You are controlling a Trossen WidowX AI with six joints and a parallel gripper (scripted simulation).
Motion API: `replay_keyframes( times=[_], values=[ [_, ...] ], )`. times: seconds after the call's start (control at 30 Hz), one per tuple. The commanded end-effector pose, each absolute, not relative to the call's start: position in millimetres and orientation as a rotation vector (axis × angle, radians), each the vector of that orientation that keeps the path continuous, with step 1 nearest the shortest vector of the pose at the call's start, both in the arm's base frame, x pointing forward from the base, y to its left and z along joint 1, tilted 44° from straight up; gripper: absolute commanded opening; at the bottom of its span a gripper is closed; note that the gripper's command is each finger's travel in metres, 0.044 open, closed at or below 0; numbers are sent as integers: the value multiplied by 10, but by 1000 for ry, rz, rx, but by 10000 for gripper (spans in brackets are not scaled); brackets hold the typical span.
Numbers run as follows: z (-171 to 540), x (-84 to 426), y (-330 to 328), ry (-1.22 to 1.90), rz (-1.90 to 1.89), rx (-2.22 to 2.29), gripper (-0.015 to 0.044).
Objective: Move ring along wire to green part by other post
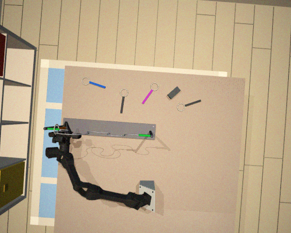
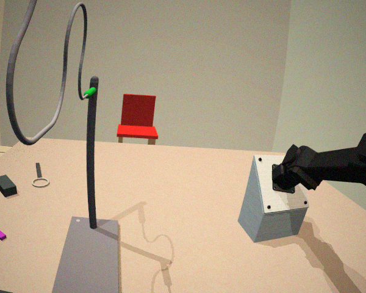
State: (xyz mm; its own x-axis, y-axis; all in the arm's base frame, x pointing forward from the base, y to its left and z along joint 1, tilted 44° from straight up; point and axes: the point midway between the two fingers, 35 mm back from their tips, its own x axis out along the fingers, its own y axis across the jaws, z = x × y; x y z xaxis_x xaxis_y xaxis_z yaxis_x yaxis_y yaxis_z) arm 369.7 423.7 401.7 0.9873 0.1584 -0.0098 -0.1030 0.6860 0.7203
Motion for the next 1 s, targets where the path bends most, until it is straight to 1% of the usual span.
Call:
replay_keyframes(
  times=[0.0, 0.4, 0.97],
  values=[
    [4018, 3694, 4237, 76, 150, 796, -150],
    [4011, 3672, 4226, 94, 158, 794, -150],
    [3926, 3323, 4003, 389, 280, 761, -150]
  ],
)
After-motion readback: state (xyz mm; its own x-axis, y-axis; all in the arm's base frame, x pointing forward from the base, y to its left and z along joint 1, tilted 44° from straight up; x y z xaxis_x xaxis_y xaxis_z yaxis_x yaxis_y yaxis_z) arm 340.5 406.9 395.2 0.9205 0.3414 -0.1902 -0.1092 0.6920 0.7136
